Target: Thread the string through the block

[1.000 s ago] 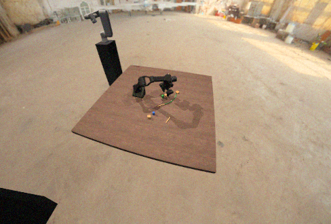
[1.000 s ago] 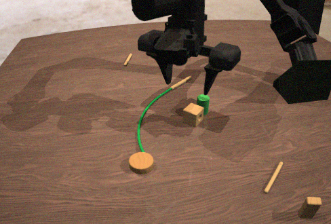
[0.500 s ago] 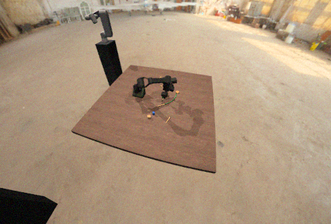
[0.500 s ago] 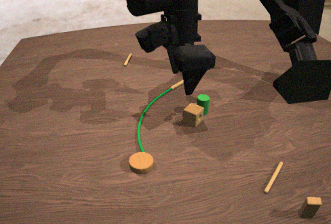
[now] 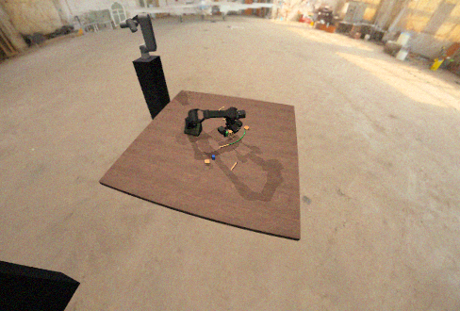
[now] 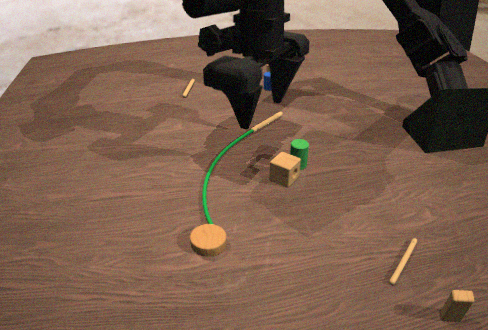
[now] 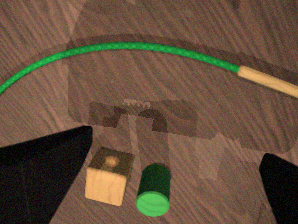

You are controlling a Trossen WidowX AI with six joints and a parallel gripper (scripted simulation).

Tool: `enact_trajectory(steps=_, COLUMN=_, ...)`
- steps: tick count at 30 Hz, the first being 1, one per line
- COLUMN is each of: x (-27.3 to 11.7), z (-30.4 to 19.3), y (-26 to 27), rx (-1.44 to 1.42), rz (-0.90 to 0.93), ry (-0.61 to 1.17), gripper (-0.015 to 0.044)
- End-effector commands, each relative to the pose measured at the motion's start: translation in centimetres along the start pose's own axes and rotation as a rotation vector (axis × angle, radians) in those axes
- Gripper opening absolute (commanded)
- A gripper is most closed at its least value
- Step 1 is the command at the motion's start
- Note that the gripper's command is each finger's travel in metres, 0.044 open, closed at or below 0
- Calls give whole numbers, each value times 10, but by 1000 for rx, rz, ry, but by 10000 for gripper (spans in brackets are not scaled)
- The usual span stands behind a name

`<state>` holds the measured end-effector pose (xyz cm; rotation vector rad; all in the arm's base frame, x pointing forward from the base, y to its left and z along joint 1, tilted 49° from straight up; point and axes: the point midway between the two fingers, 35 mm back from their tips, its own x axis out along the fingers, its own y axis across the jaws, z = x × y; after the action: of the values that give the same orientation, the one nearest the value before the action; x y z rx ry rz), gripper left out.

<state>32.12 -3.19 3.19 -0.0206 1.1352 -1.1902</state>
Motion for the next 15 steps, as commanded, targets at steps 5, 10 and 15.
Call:
enact_trajectory(steps=5, x=-3, z=26, y=-33, rx=1129, rz=2, ry=-20, gripper=440)
enact_trajectory(steps=10, x=-3, z=30, y=-39, rx=1386, rz=3, ry=-22, gripper=440)
enact_trajectory(steps=15, x=-2, z=34, y=-44, rx=1643, rz=6, ry=-24, gripper=440)
